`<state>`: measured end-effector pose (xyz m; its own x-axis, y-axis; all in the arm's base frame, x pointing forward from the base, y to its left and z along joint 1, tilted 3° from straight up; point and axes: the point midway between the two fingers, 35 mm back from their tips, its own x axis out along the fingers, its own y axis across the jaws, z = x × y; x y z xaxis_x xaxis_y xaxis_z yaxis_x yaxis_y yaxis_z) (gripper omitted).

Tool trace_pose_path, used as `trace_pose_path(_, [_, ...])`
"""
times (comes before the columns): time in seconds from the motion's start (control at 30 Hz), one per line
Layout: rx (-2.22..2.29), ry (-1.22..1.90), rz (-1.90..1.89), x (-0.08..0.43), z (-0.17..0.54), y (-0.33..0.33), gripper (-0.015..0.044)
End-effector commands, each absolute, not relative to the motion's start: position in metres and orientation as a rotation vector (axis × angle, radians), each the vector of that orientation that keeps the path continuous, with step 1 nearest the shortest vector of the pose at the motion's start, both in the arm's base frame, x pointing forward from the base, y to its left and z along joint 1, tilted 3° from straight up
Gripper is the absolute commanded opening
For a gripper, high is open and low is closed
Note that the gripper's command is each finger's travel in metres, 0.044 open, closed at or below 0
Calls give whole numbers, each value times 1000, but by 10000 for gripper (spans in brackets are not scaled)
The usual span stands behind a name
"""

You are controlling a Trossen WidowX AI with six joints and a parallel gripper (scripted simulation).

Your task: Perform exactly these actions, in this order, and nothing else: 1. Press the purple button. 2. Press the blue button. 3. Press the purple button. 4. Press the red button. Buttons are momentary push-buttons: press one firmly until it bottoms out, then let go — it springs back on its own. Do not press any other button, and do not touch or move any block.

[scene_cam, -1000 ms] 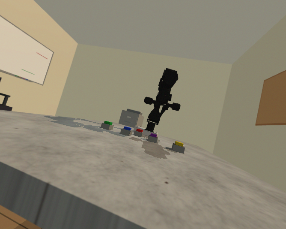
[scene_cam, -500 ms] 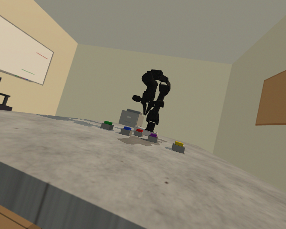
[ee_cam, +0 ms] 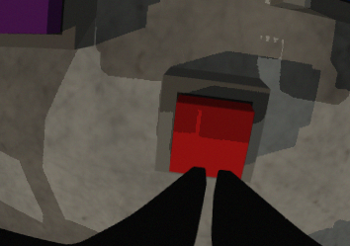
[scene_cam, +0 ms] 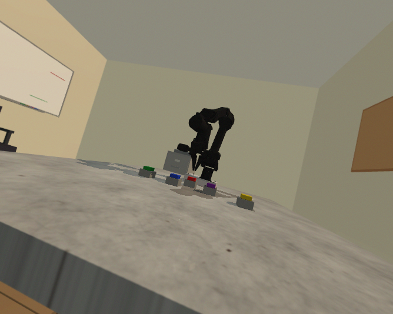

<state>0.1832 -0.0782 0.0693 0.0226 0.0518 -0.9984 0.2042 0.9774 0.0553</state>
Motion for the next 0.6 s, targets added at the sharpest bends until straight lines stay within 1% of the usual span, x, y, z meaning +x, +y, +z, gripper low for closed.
trace_pose_path(0.0, [200,1543,-120,184,63,-78,20])
trace_pose_path(0.57, [200,1543,-120,185,36,-77,20])
